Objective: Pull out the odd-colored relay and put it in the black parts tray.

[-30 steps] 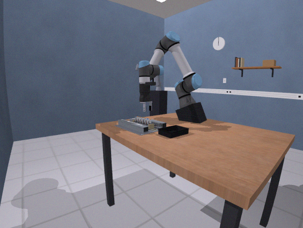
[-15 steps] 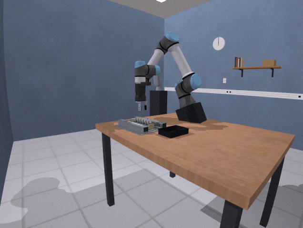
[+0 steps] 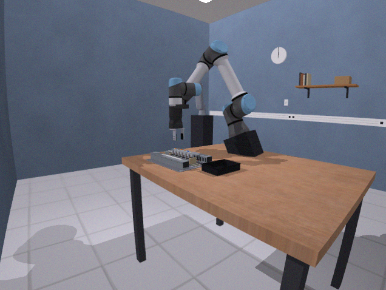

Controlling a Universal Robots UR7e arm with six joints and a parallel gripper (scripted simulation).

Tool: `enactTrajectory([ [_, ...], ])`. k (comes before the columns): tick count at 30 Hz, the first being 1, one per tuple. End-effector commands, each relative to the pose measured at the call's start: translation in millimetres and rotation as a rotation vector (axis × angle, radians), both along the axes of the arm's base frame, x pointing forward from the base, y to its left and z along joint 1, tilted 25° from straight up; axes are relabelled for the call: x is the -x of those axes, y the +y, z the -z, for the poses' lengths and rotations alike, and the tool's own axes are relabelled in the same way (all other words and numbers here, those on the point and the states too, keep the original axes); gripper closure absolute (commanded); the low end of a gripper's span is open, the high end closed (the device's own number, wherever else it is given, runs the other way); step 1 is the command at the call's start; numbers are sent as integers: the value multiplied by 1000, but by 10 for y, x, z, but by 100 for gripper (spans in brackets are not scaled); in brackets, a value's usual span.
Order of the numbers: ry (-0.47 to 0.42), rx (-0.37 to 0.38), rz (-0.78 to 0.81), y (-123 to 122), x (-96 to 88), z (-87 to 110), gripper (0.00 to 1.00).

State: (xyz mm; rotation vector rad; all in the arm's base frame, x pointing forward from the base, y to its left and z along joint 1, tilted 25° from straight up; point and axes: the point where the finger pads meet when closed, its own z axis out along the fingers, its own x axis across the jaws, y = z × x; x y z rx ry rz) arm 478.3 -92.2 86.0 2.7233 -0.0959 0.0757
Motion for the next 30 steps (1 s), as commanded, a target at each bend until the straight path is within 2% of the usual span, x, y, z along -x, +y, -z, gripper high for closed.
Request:
enactTrajectory([
  [1,-6,5,3,-81,-20,-60,2],
  [30,-7,9,7,-169,-18,-103,2],
])
